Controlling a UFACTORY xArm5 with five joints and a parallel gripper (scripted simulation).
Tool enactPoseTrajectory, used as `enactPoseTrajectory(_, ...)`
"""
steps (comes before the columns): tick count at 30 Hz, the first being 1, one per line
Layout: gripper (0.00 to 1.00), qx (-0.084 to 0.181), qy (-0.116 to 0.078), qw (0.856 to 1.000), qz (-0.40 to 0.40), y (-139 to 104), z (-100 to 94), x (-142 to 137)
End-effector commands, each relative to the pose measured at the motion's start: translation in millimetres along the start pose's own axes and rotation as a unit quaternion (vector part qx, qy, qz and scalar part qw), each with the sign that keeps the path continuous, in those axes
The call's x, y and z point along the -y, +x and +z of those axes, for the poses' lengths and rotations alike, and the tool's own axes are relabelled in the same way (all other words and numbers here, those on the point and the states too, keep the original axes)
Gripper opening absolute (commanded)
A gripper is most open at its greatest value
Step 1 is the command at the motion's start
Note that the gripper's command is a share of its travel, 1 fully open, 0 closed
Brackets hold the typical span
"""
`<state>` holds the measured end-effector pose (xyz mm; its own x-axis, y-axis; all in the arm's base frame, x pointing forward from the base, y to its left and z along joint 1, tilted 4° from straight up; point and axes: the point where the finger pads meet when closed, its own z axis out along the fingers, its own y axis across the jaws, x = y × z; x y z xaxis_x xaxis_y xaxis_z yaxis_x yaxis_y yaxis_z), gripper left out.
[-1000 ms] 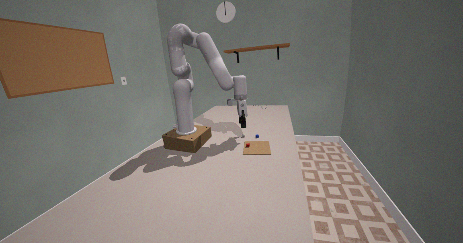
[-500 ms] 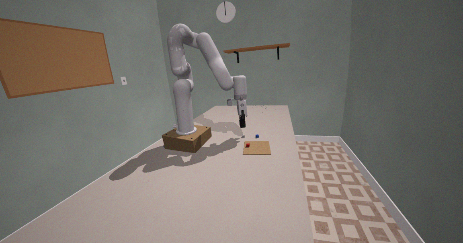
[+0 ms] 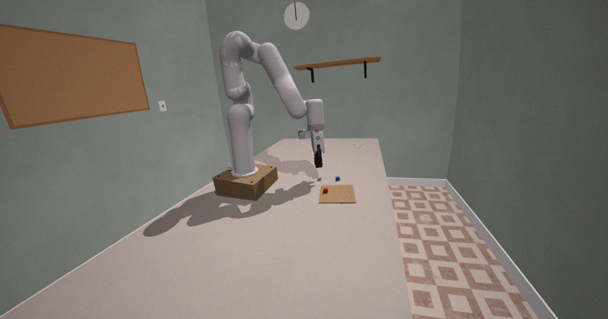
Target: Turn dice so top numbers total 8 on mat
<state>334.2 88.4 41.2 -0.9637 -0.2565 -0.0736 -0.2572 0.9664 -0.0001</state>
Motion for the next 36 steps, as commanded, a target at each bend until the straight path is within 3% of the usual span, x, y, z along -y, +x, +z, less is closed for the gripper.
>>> enactPoseTrajectory(1,0.31,0.001,0.000,1.000,0.000,-1,-0.8,0)
enactPoseTrajectory(17,0.31,0.002,0.000,1.000,0.000,-1,3.1,0)
enactPoseTrajectory(36,0.31,0.002,0.000,1.000,0.000,-2,25.9,-1)
